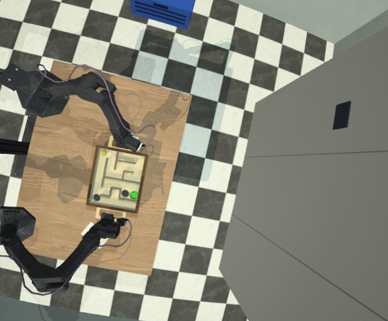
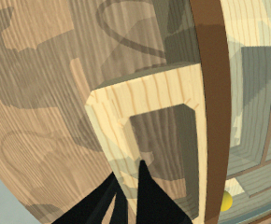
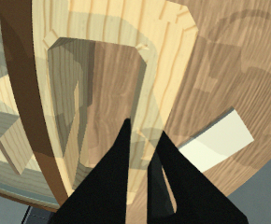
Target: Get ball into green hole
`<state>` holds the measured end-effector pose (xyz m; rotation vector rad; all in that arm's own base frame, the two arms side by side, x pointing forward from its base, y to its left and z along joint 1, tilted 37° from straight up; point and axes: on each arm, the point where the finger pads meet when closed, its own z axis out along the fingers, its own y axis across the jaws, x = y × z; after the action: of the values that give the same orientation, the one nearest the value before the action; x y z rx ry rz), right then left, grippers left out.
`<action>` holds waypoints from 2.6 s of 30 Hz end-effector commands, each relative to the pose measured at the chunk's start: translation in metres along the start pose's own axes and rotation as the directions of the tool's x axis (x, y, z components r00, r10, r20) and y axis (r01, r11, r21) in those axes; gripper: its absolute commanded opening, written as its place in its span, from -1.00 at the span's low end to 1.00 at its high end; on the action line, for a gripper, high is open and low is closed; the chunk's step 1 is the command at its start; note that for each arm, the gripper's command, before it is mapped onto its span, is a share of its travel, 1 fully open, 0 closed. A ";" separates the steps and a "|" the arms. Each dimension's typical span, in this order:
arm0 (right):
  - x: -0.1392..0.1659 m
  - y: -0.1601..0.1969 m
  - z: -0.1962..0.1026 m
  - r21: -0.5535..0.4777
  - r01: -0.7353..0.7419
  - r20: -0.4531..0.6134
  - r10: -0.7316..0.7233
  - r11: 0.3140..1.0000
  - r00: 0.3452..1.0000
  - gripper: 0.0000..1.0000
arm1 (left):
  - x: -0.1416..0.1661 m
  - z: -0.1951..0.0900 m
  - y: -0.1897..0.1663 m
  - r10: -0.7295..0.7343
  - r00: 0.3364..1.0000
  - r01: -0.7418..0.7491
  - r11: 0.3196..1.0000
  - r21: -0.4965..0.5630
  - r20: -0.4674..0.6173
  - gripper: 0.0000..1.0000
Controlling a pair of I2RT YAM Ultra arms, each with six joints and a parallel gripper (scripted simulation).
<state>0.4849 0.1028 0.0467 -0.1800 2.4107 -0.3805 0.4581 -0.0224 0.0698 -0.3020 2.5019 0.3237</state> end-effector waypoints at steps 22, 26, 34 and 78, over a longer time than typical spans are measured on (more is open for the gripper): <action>-0.022 0.002 -0.007 -0.021 -0.012 0.018 0.012 1.000 1.000 -1.00 | -0.005 -0.010 0.000 0.012 1.000 -0.013 0.999 -0.034 -0.021 -1.00; -0.031 0.000 -0.016 -0.033 -0.034 0.132 0.038 0.999 0.991 -1.00 | -0.015 -0.022 -0.001 -0.012 0.996 0.014 1.000 -0.023 0.093 -1.00; -0.025 0.001 -0.027 0.028 -0.032 0.139 0.028 0.999 0.990 -1.00 | -0.010 -0.012 0.006 -0.002 0.995 0.000 1.000 0.022 0.099 -1.00; -0.044 -0.006 -0.022 -0.033 -0.044 0.128 0.048 0.998 0.991 -1.00 | -0.016 -0.024 0.003 -0.007 0.998 0.009 1.000 -0.027 0.067 -1.00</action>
<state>0.4850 0.1037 0.0510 -0.1851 2.3762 -0.3831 0.4596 -0.0222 0.0678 -0.2929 2.4669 0.3013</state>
